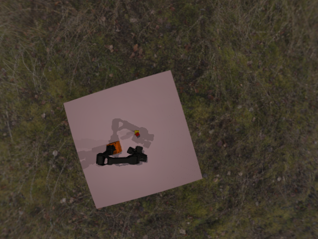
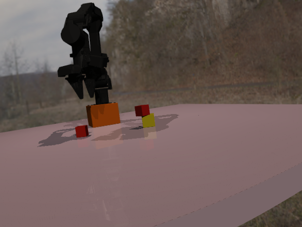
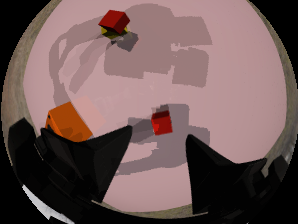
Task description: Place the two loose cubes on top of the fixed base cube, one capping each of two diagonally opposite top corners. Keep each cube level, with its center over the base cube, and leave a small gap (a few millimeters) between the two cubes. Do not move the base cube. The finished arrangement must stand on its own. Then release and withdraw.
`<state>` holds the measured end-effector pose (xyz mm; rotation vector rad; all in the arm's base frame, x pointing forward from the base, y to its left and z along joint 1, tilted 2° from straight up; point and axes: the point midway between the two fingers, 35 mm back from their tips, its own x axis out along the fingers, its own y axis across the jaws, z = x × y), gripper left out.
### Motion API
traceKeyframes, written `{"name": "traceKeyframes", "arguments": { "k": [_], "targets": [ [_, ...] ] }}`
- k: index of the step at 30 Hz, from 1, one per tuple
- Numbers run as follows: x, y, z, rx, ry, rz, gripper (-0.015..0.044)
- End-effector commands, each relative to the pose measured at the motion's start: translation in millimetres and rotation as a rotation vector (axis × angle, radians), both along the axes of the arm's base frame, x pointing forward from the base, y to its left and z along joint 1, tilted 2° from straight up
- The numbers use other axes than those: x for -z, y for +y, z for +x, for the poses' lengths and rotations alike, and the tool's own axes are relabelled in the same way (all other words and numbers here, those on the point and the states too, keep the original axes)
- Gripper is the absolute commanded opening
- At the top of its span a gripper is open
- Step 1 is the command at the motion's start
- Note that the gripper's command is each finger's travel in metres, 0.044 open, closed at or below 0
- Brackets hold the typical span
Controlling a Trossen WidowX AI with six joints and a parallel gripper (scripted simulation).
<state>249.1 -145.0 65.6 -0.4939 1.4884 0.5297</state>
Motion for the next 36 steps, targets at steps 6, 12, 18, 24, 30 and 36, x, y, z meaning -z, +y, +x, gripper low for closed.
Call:
{"name": "traceKeyframes", "arguments": {
  "k": [6, 12, 18, 24, 30, 36],
  "targets": [
    [-5.5, -24.4, -21.0, -0.356, -0.005, -0.009, 0.0265],
    [-5.9, -26.2, -22.6, -0.384, -0.006, -0.01, 0.0265],
    [41.6, -25.9, -21.2, -0.384, -0.006, -0.01, 0.0265],
    [59.8, -24.6, -22.2, -0.384, -0.006, -0.009, 0.0265],
    [72.6, -24.3, -22.1, -0.384, -0.006, -0.009, 0.0265],
    [82.2, -24.2, -21.8, -0.384, -0.006, -0.009, 0.0265]
  ]
}}
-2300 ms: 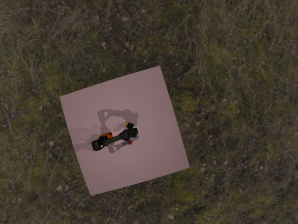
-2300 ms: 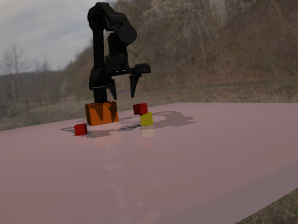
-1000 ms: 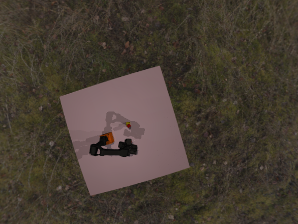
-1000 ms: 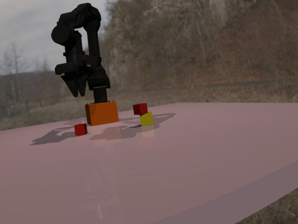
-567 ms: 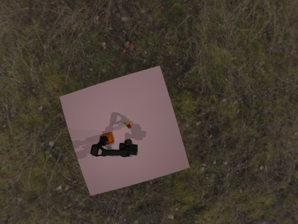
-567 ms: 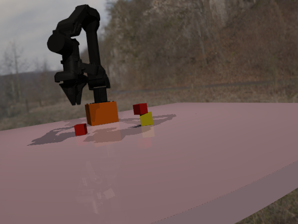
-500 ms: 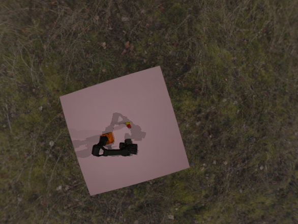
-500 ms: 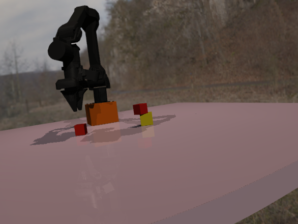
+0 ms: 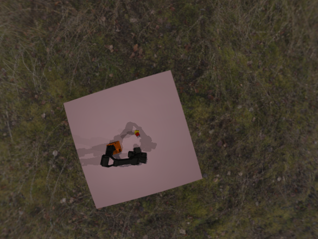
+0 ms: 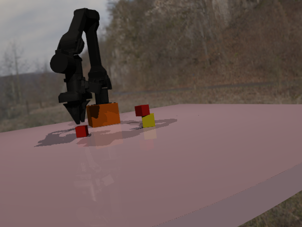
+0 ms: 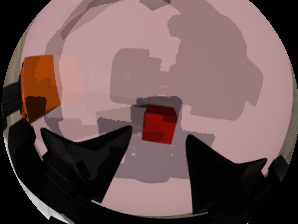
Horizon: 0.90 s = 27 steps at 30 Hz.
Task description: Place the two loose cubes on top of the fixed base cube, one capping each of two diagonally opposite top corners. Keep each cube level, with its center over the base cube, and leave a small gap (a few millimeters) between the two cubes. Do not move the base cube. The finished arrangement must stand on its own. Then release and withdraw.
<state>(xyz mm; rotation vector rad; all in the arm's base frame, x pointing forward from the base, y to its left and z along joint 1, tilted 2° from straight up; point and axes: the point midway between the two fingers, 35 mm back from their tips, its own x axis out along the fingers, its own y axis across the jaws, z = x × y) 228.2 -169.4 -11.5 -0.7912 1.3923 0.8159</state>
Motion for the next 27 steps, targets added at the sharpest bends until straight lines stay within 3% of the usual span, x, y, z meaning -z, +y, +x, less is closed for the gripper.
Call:
{"name": "traceKeyframes", "arguments": {
  "k": [1, 15, 21, 27],
  "targets": [
    [6.7, 0.3, -0.9, -0.004, 0.004, -0.002, 0.0265],
    [27.0, 1.1, -1.2, -0.004, 0.004, -0.002, 0.0265],
    [27.0, 1.1, -1.2, -0.004, 0.004, -0.002, 0.0107],
    [25.1, 0.9, -0.8, -0.003, 0.004, -0.002, 0.0105]
  ]
}}
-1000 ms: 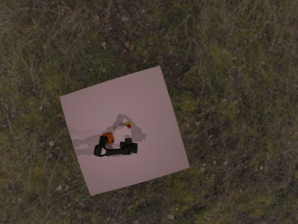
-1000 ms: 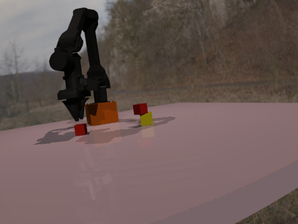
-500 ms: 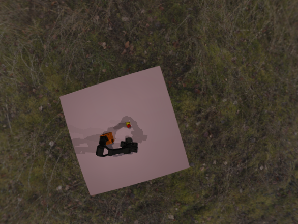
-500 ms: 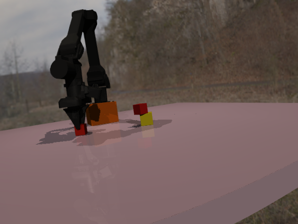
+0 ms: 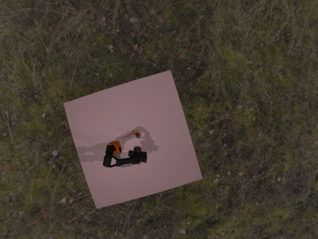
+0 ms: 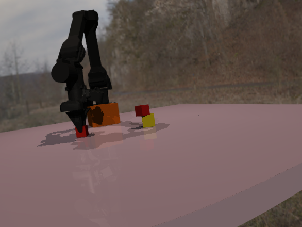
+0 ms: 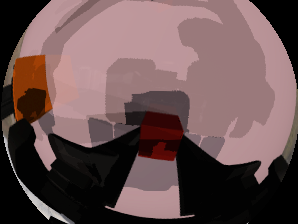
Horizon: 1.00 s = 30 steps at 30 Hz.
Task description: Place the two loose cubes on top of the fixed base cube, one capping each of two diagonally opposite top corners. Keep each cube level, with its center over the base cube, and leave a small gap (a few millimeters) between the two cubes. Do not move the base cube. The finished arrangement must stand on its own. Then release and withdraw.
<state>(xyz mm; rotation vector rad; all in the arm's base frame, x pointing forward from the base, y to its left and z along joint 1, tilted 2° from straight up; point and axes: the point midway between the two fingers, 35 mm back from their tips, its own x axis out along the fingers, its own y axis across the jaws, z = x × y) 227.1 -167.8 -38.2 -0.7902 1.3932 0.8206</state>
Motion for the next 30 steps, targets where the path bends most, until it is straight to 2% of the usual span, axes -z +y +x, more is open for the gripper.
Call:
{"name": "traceKeyframes", "arguments": {
  "k": [1, 30],
  "targets": [
    [-3.1, -0.9, 0.6, 0.001, 0.001, -0.004, 0.0105],
    [-81.9, -5.1, 2.9, -0.001, 0.001, -0.004, 0.0105]
  ]
}}
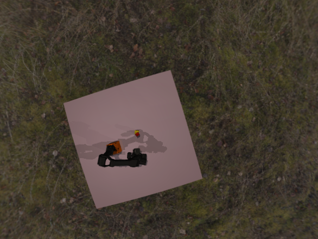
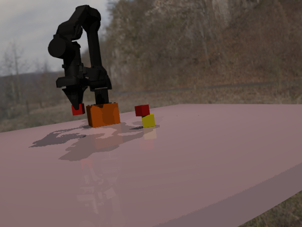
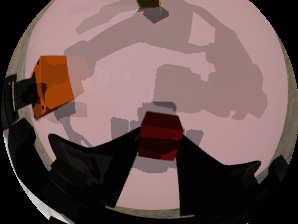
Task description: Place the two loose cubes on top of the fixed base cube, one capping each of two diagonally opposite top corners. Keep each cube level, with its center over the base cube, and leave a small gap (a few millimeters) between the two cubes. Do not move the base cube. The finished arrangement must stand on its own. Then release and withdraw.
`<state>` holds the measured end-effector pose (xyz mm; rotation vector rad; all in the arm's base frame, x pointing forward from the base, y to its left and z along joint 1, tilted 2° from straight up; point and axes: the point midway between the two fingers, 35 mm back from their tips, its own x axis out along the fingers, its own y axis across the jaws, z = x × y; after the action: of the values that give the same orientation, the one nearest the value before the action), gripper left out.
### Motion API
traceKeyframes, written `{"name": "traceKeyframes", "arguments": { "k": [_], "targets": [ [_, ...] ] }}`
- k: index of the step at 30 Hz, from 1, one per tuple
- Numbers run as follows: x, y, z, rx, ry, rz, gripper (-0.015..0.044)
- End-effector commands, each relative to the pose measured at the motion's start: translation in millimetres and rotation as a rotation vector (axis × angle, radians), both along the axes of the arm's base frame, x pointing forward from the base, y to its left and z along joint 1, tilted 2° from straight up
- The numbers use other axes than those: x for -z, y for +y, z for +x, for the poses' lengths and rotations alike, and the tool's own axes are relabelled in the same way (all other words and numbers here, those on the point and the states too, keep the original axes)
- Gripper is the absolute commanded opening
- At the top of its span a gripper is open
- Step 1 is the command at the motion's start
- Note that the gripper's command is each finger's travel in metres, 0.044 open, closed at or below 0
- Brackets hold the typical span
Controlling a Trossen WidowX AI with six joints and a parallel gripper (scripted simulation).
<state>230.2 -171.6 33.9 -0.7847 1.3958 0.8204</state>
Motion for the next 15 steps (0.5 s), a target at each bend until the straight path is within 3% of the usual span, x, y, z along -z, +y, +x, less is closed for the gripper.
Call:
{"name": "traceKeyframes", "arguments": {
  "k": [1, 15],
  "targets": [
    [-12.9, -1.2, -0.5, -0.005, -0.002, -0.007, 0.0105],
    [-37.8, 5.0, -1.8, 0.001, -0.006, -0.002, 0.0105]
  ]
}}
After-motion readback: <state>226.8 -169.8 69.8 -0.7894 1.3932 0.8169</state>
